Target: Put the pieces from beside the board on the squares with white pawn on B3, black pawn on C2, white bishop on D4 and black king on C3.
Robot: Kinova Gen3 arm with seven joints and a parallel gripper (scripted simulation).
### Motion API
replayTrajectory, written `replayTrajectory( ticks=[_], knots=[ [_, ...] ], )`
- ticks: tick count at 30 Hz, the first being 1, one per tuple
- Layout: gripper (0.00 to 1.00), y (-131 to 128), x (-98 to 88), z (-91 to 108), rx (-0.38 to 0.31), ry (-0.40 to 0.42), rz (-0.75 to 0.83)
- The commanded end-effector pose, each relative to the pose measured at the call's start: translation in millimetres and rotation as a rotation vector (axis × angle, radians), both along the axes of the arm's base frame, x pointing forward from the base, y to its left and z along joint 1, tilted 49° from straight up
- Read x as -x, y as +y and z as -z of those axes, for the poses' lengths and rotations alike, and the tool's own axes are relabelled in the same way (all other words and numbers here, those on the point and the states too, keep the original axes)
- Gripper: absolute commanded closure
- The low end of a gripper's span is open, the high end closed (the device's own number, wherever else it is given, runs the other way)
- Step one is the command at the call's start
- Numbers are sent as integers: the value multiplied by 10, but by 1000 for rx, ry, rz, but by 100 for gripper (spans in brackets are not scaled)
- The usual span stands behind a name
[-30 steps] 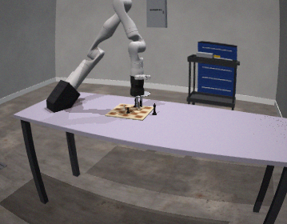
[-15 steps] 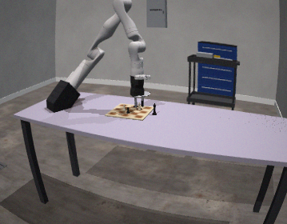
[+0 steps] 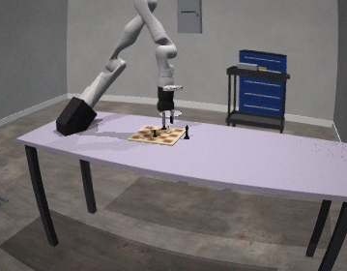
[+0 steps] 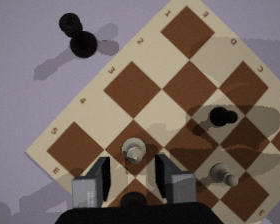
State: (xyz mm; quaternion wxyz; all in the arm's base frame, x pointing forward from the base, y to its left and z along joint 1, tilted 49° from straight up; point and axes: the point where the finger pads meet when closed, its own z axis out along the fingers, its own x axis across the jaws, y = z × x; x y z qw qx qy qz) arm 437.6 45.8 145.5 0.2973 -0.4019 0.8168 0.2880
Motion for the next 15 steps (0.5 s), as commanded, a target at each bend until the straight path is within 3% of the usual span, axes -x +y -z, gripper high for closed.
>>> replayTrajectory(
  ticks=[1, 6, 15],
  knots=[
    [27, -221, -1, -115, 10, -8, 27],
    [27, -400, 70, -286, 10, -8, 27],
    [27, -523, 119, -403, 10, -8, 27]
  ],
)
